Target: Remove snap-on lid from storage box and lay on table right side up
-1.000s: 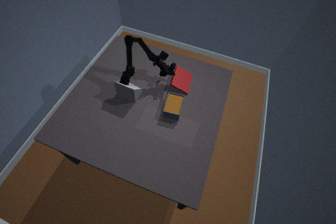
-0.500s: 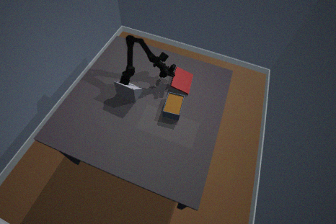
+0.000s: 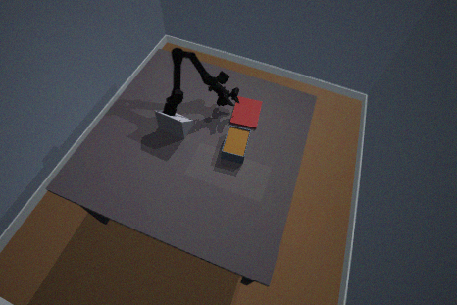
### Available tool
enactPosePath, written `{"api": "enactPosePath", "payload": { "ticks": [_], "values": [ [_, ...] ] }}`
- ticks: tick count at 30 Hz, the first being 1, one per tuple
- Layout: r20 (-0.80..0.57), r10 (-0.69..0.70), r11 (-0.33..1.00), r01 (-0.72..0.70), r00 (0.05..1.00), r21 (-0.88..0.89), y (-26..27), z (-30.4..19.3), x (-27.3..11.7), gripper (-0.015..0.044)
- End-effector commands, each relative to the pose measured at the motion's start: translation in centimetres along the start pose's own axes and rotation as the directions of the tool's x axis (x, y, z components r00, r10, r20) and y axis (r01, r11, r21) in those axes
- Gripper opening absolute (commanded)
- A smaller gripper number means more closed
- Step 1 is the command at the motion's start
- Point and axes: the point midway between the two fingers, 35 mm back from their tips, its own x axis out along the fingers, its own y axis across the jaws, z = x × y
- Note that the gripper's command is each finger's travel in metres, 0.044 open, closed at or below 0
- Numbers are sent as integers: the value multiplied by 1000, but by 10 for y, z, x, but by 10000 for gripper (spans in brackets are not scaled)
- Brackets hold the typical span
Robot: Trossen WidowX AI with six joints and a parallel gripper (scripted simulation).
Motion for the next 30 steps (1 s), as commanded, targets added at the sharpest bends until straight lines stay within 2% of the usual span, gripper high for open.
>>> {"api": "enactPosePath", "payload": {
  "ticks": [1, 6, 7, 30],
  "values": [
    [-4, -1, 1000, 1, 1000, 2, 0, -1, -1, 301],
    [-4, -1, 1000, 1, 1000, 2, -7, 0, -8, 433],
    [-4, -1, 1000, 1, 1000, 2, -8, 0, -10, 440],
    [-3, -3, 1000, 3, 1000, 5, -38, 0, -45, 440]
  ]
}}
